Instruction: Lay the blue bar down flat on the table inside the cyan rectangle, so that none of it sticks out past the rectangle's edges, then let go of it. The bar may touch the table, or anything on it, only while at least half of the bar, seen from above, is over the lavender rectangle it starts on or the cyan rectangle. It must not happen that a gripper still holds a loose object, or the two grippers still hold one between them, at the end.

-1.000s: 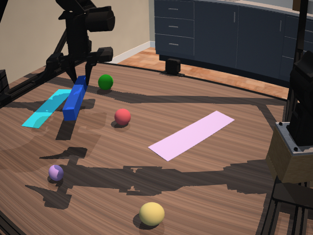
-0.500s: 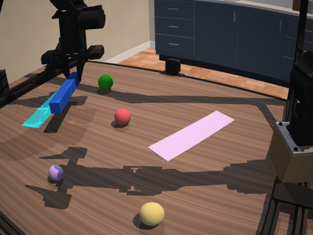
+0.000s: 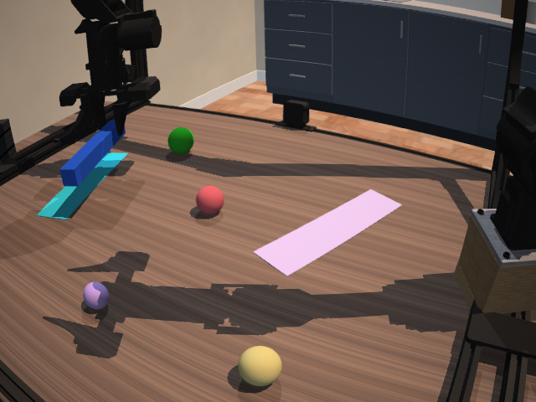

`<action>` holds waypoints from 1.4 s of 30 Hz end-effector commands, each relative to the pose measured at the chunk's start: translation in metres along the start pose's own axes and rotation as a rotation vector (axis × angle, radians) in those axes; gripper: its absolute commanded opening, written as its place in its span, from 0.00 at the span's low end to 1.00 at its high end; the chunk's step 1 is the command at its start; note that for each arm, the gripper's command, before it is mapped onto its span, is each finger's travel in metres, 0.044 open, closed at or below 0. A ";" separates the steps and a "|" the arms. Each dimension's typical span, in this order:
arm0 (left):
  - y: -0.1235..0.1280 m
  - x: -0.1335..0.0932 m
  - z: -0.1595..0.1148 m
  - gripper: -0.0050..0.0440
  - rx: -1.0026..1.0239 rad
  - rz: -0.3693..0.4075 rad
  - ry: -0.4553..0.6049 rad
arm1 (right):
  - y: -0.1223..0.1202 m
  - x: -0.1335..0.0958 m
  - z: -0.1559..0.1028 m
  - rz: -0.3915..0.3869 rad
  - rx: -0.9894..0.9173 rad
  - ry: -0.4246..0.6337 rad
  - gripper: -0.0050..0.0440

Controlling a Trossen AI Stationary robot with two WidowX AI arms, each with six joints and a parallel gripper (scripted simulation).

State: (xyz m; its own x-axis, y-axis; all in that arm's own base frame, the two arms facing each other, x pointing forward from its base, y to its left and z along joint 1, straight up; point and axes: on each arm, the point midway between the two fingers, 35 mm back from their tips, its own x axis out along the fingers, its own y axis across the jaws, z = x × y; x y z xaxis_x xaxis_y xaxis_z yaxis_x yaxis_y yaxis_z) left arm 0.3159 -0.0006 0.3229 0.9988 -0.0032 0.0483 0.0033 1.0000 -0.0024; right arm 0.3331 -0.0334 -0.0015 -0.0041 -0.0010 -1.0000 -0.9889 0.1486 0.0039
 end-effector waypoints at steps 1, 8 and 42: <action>0.001 0.000 0.000 1.00 0.003 0.003 -0.002 | 0.006 -0.001 0.003 -0.004 0.012 -0.002 0.10; 0.001 0.000 0.000 1.00 0.003 0.003 -0.002 | 0.029 0.002 0.011 -0.004 0.059 -0.002 0.10; 0.001 0.000 0.000 1.00 0.003 0.003 -0.002 | 0.040 0.054 0.015 -0.004 0.093 -0.002 0.64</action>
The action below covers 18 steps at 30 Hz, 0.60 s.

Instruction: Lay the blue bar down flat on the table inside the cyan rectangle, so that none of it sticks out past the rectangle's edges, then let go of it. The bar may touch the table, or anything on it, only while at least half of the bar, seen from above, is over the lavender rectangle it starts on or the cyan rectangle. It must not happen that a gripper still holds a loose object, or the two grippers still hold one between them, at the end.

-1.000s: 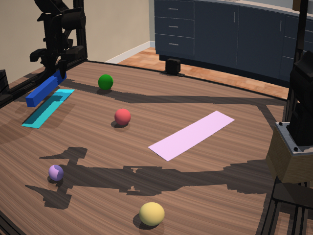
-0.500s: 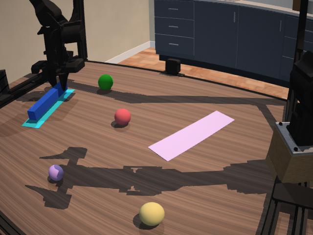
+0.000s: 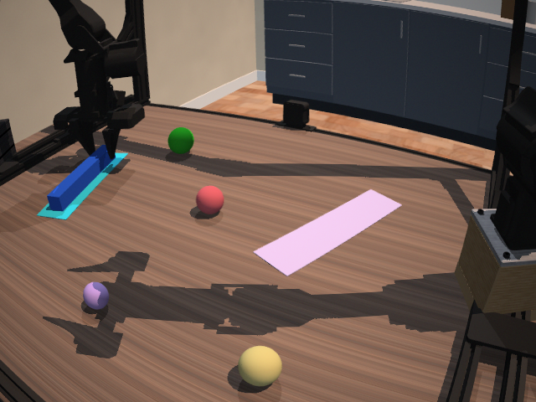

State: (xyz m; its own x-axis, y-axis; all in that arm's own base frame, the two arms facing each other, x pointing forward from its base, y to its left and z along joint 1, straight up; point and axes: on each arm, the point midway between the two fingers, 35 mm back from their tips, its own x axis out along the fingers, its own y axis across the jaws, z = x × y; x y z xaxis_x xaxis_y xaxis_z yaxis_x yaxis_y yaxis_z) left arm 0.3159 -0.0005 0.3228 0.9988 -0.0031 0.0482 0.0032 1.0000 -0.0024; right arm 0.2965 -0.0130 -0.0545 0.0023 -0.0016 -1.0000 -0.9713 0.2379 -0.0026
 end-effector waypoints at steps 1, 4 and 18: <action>0.001 0.000 0.000 1.00 0.003 0.003 -0.002 | 0.001 0.001 0.000 0.003 0.002 -0.001 0.69; 0.001 0.000 0.000 1.00 0.003 0.003 -0.002 | 0.001 0.001 0.000 0.003 0.002 -0.001 0.84; 0.001 0.000 0.000 1.00 0.003 0.003 -0.002 | 0.000 -0.031 0.000 0.003 0.002 -0.001 1.00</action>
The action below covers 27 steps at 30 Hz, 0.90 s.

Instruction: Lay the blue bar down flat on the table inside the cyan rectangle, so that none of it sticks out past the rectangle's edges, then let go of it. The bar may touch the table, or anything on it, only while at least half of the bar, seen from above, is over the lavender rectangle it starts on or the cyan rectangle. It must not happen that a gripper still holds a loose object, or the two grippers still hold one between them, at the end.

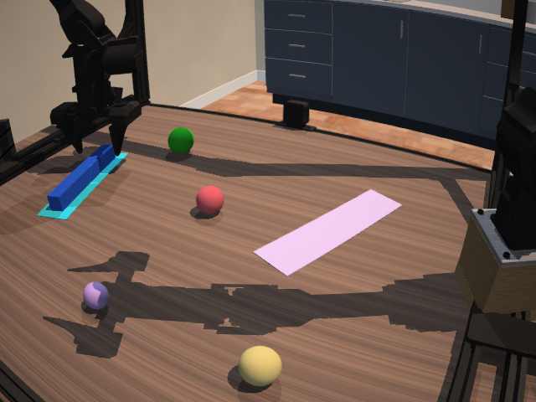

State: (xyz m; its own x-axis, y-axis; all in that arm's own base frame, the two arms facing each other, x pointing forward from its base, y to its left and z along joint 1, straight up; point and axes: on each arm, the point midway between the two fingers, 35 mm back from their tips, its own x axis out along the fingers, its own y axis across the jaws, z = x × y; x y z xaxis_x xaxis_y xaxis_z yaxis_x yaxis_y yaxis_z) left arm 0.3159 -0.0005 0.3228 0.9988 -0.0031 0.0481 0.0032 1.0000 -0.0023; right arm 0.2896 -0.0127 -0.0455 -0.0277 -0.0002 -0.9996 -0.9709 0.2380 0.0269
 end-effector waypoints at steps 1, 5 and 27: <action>0.001 0.000 0.000 1.00 0.003 0.003 -0.002 | -0.005 -0.025 0.001 -0.027 0.002 -0.007 1.00; 0.001 0.000 0.000 1.00 0.003 0.003 -0.002 | -0.007 -0.026 0.002 -0.039 0.012 -0.010 1.00; 0.001 0.000 0.000 1.00 0.003 0.003 -0.002 | -0.053 -0.282 0.022 -0.974 0.875 -0.891 1.00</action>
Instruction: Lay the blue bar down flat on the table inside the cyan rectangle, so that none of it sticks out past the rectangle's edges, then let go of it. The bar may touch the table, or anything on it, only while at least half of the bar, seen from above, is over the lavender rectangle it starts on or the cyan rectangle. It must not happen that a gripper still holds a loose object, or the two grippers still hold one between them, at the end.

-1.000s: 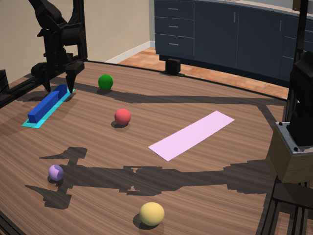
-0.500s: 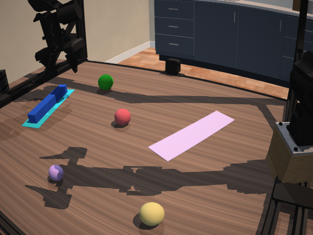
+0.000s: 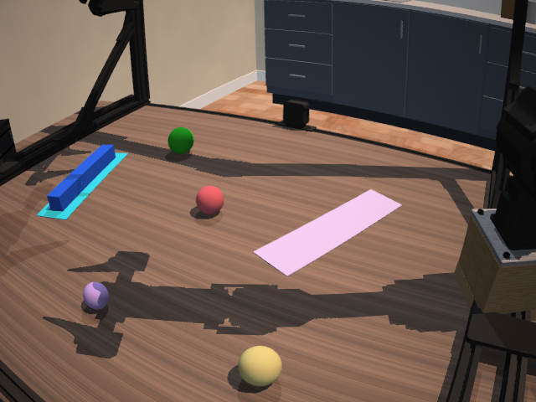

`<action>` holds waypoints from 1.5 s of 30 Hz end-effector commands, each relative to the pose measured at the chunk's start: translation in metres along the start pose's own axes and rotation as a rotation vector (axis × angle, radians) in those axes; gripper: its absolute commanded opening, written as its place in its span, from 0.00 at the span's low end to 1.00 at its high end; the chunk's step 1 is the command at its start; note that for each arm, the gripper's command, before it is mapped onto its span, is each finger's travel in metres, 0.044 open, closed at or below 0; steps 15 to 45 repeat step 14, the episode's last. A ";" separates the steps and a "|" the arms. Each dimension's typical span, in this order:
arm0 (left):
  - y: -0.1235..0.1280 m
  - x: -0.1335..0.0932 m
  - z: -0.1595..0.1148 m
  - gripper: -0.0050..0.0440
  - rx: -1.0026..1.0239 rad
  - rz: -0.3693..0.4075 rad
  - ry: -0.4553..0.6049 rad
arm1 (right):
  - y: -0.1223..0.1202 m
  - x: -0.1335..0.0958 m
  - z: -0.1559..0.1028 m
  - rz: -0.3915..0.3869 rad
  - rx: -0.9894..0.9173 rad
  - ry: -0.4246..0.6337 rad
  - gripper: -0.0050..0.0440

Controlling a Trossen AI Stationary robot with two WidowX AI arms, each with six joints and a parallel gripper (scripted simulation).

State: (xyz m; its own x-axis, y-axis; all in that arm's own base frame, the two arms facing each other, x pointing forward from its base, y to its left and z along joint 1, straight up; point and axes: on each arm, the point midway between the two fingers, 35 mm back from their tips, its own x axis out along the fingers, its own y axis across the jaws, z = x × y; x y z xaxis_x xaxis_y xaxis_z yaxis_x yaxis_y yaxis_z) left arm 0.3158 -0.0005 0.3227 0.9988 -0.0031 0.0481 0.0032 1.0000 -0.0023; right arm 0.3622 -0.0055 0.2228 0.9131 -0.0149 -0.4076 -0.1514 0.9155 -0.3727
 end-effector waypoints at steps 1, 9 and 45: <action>0.001 0.000 0.000 1.00 0.003 0.003 -0.002 | -0.007 -0.025 0.022 -0.049 0.163 -0.162 1.00; 0.001 0.000 0.000 1.00 0.003 0.003 -0.002 | -0.025 -0.083 0.068 -0.083 0.410 -0.466 1.00; 0.001 0.000 0.000 1.00 0.003 0.003 -0.002 | -0.025 -0.083 0.068 -0.083 0.410 -0.466 1.00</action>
